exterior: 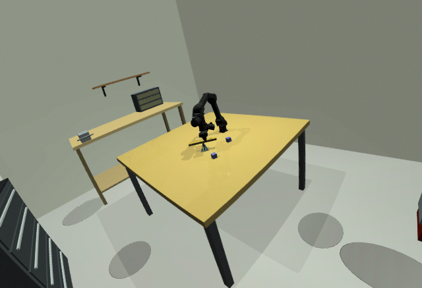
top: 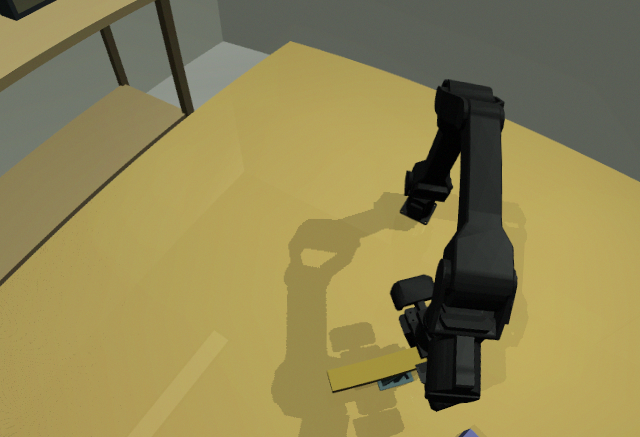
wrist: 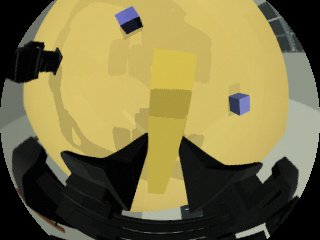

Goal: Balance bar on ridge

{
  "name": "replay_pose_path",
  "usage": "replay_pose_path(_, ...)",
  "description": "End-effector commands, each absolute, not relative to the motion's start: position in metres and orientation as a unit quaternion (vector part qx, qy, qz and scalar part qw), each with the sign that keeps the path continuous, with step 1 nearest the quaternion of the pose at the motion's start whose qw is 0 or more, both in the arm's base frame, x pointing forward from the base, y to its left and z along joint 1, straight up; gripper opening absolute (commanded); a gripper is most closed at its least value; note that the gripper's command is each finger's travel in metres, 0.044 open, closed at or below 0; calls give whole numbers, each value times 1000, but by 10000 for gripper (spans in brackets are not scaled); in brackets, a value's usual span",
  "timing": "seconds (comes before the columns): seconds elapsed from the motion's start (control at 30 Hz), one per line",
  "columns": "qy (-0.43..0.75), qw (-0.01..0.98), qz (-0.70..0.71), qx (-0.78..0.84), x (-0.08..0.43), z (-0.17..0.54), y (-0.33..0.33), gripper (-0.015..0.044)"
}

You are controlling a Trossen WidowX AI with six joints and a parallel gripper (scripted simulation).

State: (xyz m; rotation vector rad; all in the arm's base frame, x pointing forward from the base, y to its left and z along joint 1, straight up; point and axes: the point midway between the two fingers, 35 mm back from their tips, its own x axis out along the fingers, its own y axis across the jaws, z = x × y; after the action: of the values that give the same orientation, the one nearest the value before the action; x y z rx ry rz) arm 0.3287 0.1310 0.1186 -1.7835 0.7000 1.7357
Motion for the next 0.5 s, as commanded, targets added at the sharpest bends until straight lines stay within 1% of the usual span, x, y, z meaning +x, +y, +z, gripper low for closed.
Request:
replay_pose_path(0.0,259,274,647,-663,329,117,131,0)
replay_pose_path(0.47,259,274,647,-663,328,116,132,0)
